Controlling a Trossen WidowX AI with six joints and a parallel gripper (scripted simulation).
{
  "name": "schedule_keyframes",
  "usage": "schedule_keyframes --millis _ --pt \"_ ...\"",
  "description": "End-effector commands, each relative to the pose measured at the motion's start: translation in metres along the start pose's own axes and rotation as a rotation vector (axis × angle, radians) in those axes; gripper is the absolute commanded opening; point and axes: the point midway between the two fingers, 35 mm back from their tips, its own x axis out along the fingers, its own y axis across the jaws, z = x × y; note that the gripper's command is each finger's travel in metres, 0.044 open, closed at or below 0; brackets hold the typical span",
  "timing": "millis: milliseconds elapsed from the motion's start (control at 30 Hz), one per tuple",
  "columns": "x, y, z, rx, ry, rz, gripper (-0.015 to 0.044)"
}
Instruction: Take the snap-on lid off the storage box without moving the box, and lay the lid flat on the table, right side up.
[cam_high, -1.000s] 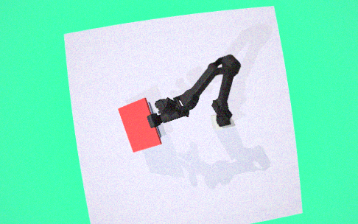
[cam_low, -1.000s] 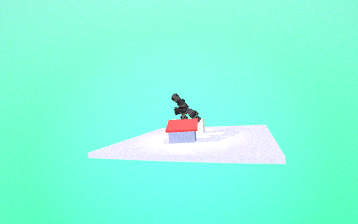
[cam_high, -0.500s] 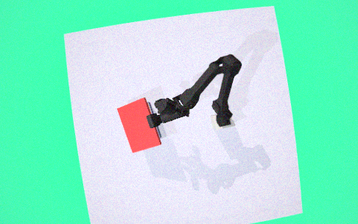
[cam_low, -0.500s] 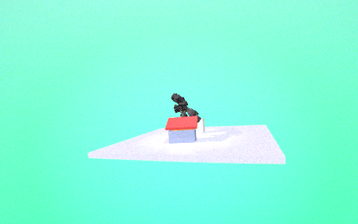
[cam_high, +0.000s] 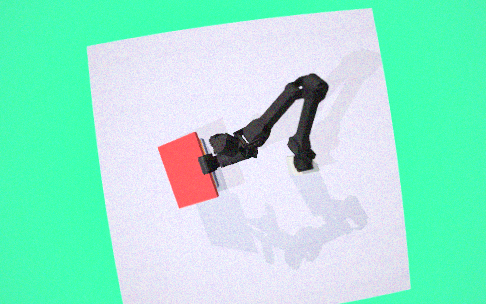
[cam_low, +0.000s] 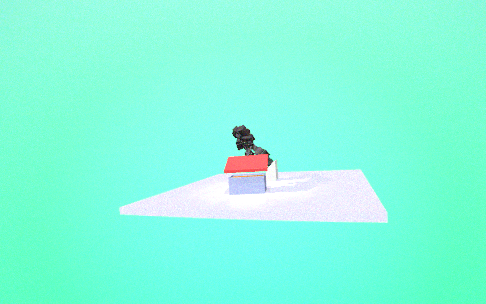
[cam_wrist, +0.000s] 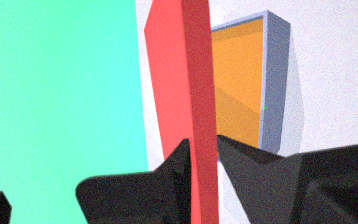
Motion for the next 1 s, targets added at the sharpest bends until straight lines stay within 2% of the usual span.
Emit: schedule_keyframes --millis 0,967 --pt "-0.005 0.009 0.001 0.009 -0.003 0.012 0.0000" --pt "-0.022 0.025 -0.007 0.009 -0.002 0.011 0.0000"
